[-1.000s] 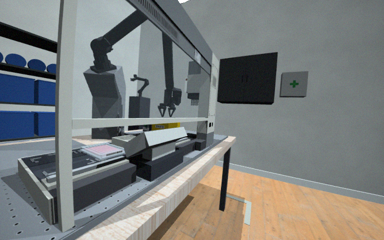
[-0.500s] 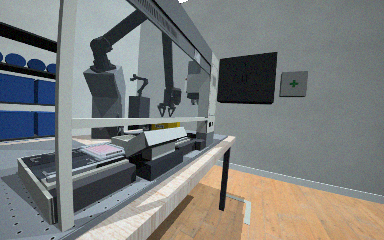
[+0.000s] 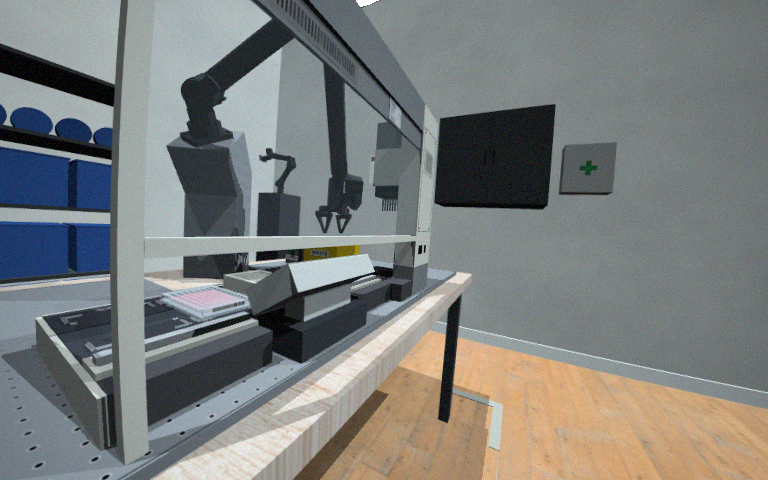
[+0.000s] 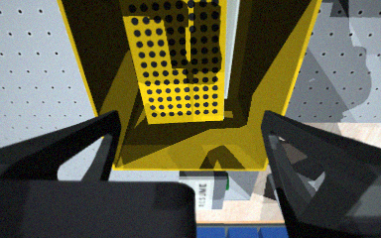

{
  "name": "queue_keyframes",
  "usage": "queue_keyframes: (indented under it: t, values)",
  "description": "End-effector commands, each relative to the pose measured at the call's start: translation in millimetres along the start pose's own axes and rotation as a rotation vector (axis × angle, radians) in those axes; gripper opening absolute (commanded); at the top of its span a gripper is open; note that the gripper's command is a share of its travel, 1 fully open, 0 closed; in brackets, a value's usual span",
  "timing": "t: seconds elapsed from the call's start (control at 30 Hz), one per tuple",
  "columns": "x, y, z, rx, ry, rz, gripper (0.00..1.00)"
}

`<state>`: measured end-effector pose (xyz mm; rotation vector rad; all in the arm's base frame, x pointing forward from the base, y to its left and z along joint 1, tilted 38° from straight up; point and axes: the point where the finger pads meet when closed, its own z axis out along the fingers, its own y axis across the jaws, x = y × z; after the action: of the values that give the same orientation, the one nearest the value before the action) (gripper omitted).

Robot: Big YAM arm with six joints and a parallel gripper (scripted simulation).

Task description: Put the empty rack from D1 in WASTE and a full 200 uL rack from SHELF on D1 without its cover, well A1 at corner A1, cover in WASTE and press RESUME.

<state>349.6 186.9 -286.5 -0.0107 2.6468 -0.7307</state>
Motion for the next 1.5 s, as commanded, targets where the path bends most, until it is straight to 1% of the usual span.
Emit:
queue_keyframes:
  t: [0.0,0.17,0.6,0.67,0.7,0.73,1.17,1.23,1.27,1.3,1.33,1.47]
  values:
    - [-10,12,-21.9,-0.024,-0.03,0.007,1.0]
    - [-8,10,-26.5,-0.022,-0.027,0.004,1.0]
    - [-9,12,-48.7,-0.026,-0.028,0.007,1.0]
    - [-9,12,-48.7,-0.026,-0.028,0.007,1.0]
    - [-3,11,-45.7,-0.018,-0.021,-0.001,1.0]
    - [-7,11,-51.6,-0.024,-0.026,0.005,1.0]
    - [-8,11,-73.8,-0.026,-0.027,0.007,1.0]
    - [-8,11,-73.8,-0.026,-0.027,0.007,1.0]
    - [2,8,-66.6,-0.009,-0.014,-0.008,1.0]
    - [-3,9,-74.2,-0.019,-0.021,0.0,1.0]
    - [-6,9,-78.2,-0.023,-0.025,0.004,1.0]
    - [-11,14,-86.6,-0.031,-0.031,0.012,1.0]
